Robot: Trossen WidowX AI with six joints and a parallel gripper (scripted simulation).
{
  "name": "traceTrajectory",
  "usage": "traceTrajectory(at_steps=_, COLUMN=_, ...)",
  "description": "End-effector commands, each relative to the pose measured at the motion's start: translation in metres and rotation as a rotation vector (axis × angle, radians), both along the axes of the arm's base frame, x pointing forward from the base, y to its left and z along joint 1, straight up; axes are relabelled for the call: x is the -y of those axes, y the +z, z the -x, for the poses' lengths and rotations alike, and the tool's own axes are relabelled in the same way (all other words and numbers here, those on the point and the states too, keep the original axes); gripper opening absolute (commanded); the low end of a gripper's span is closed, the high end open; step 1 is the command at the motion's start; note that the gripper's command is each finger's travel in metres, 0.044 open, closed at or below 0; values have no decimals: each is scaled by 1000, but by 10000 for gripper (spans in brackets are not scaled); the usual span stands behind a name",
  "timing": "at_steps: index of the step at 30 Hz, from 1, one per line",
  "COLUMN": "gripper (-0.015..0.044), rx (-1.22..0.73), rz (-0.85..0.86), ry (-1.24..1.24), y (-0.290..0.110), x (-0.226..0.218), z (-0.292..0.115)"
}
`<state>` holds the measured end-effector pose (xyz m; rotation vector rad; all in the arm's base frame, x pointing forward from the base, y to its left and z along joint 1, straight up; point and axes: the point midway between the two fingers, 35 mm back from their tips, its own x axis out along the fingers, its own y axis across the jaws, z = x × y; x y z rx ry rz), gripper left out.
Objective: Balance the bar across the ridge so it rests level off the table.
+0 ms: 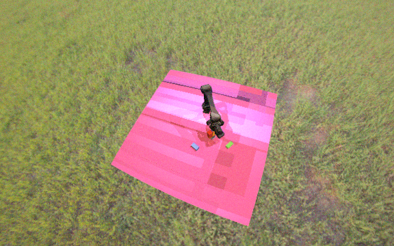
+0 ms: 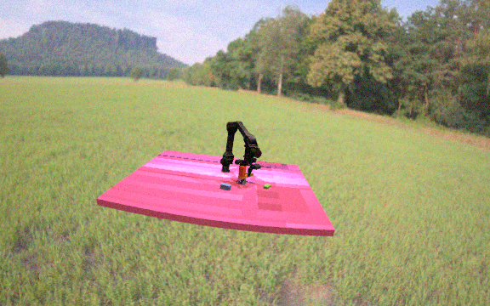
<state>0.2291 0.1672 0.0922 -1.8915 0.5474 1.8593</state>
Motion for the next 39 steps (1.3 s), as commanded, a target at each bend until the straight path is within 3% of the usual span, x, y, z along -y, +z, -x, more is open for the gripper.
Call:
traceTrajectory(at_steps=1, gripper=169, rx=0, rz=0, ry=0, y=0, x=0, z=0)
traceTrajectory(at_steps=37, gripper=185, rx=0, rz=0, ry=0, y=0, x=0, z=0)
traceTrajectory(at_steps=39, gripper=238, rx=0, rz=0, ry=0, y=0, x=0, z=0)
